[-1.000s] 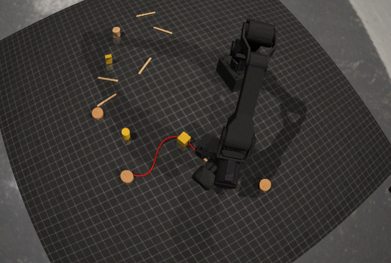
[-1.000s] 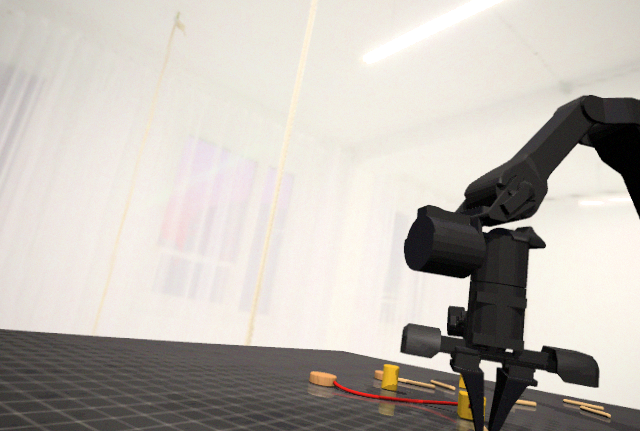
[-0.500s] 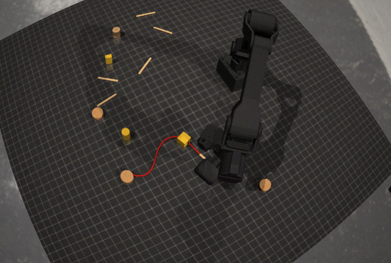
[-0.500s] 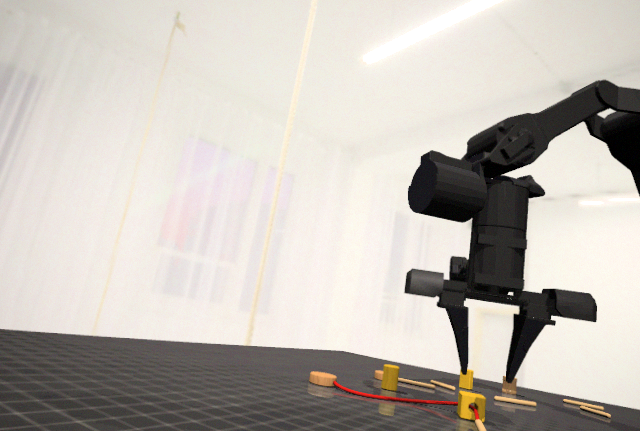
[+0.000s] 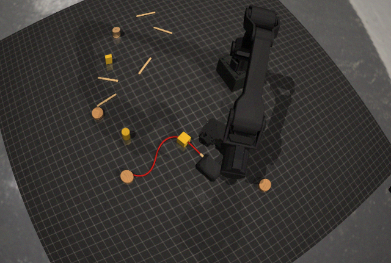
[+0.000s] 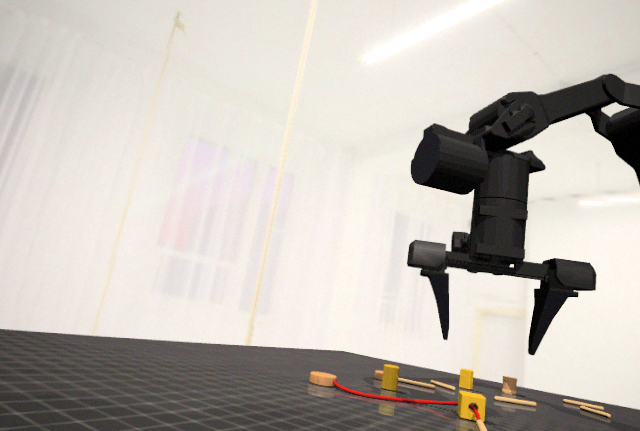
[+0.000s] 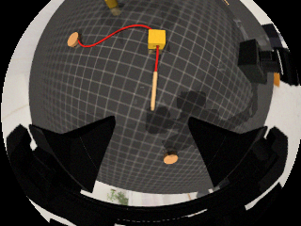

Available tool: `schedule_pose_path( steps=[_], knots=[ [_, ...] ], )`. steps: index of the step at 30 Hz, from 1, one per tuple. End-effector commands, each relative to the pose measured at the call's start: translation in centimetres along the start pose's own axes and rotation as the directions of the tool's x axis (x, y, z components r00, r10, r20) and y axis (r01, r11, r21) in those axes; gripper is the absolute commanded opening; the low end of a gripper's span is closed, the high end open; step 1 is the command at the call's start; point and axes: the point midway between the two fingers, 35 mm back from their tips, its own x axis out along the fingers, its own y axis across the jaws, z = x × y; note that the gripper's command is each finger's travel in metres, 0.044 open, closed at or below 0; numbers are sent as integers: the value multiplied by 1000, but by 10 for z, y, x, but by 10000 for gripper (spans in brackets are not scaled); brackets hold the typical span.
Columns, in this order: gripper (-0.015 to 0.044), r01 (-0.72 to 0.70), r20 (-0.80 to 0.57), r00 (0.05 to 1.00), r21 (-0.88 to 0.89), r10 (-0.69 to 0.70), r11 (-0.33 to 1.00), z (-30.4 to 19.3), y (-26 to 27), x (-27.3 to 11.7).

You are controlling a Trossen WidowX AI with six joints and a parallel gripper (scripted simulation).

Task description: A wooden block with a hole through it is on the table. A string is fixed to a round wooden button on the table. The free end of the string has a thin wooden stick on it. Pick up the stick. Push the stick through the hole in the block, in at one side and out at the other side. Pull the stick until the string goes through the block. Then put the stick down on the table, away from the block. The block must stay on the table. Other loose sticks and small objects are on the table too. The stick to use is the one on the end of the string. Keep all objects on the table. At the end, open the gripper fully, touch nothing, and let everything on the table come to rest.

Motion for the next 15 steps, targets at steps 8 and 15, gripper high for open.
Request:
schedule_pose_path(
  steps=[8,15],
  knots=[
    [440,-14,-8,1000,1,14,1000,0,2,-10],
    [440,-14,-8,1000,1,14,1000,0,2,-10]
  ],
)
